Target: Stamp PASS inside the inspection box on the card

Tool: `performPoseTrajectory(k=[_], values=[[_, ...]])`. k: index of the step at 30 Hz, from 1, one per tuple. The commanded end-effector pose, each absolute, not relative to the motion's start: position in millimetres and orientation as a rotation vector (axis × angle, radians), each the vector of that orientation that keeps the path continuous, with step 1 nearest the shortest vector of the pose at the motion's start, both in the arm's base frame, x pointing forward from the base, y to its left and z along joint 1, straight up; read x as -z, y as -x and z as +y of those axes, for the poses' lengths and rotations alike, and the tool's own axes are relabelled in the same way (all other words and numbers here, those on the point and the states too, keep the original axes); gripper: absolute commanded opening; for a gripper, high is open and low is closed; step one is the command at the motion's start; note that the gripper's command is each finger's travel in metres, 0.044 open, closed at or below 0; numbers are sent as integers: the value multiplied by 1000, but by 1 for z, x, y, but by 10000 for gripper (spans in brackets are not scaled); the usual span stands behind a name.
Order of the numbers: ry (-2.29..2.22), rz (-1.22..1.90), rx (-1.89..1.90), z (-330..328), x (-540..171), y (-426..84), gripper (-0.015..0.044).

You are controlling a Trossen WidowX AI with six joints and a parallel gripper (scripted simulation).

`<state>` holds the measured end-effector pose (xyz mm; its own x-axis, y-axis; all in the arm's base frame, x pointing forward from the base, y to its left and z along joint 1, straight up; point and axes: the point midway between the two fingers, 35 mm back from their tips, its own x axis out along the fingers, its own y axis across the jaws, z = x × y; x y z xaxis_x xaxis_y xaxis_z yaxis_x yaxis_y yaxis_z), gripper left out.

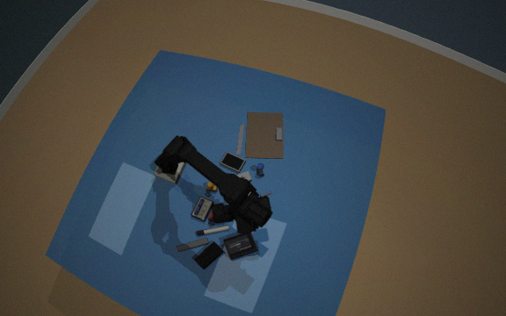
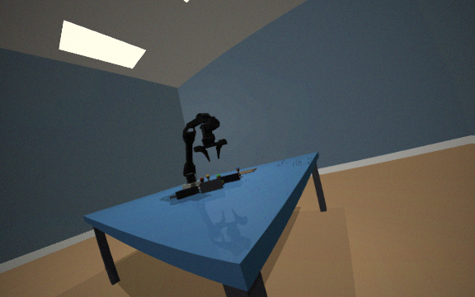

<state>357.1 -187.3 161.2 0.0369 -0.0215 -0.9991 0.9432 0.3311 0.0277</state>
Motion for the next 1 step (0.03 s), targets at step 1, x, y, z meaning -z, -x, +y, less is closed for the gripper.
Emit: performPoseTrajectory(k=[1], values=[[-954,1306,948,-187,-161,-357,251]])
